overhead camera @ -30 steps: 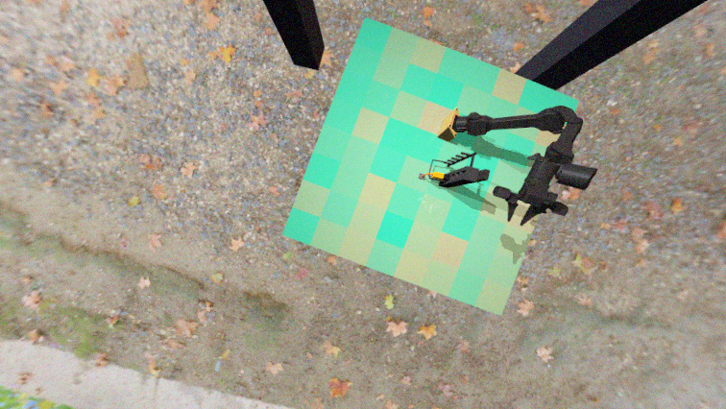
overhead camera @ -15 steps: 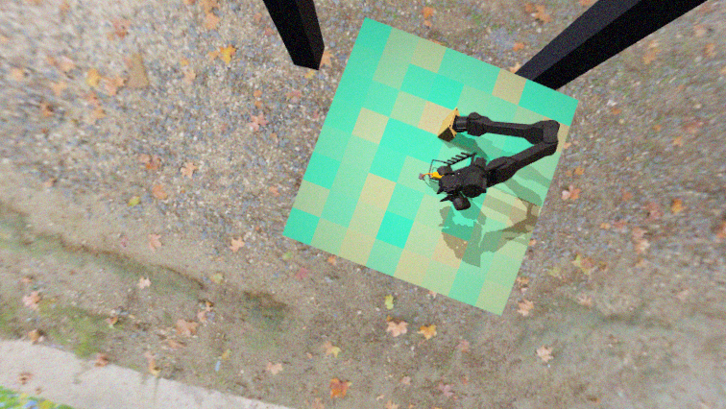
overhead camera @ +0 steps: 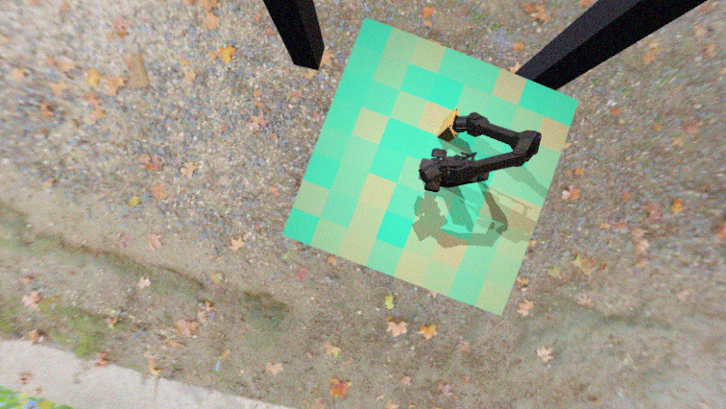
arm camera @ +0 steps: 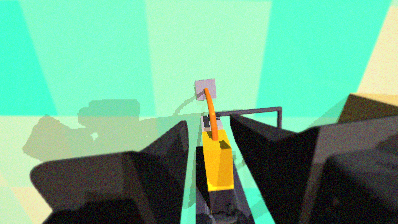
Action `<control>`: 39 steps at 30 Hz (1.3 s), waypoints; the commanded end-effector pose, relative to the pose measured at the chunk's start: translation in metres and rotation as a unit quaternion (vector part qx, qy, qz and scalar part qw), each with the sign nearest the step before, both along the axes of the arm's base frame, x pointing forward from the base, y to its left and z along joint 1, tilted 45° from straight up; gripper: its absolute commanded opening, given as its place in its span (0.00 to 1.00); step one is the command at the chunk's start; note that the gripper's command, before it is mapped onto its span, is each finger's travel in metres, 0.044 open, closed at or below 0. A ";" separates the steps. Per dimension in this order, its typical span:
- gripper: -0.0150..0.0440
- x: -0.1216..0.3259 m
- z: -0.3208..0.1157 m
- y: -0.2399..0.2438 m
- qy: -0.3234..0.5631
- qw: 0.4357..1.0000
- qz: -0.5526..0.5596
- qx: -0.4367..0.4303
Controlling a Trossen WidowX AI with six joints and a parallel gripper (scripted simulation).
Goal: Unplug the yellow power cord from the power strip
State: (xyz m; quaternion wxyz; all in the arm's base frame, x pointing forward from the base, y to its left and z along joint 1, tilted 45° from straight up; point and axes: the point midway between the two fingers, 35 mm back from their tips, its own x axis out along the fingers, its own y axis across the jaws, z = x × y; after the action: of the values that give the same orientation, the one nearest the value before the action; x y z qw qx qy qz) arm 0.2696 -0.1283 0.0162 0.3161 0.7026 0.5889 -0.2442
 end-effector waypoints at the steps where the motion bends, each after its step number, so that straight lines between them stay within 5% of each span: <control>1: 0.53 -0.004 -0.003 0.002 0.011 1.000 0.005 0.007; 39: 0.53 -0.004 0.021 0.034 0.011 1.000 0.005 0.008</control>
State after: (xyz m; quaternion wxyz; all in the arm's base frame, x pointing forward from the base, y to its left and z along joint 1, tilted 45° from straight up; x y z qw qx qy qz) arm 0.2652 -0.0963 0.0383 0.3052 0.6975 0.6000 -0.2455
